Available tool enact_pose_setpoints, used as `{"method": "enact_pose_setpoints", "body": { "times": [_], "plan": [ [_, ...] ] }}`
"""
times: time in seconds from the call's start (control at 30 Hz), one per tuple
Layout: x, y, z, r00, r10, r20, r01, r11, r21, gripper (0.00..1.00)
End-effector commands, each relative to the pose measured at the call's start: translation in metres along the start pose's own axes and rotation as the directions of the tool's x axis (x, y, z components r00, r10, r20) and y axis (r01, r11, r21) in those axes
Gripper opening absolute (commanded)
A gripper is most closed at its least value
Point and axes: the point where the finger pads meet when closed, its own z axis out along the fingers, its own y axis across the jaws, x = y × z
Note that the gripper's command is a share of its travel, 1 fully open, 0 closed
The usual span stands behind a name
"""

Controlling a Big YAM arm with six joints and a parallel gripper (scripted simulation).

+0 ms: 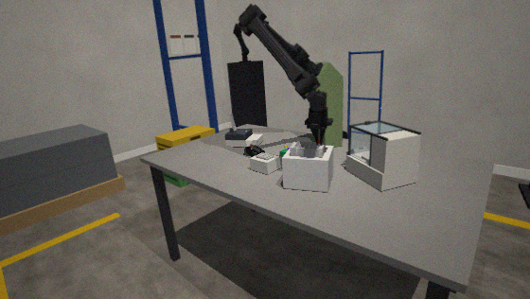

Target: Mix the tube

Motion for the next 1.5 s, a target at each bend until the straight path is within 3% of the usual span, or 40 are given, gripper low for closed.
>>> {"method": "enact_pose_setpoints", "body": {
  "times": [0.0,1.47],
  "plan": [
    [-0.0121,0.0011,-0.0048,1.000,0.010,0.024,-0.010,1.000,-0.006,0.09],
    [-0.0170,0.0016,0.0006,1.000,0.010,0.028,-0.010,1.000,-0.007,0.09]
  ]
}}
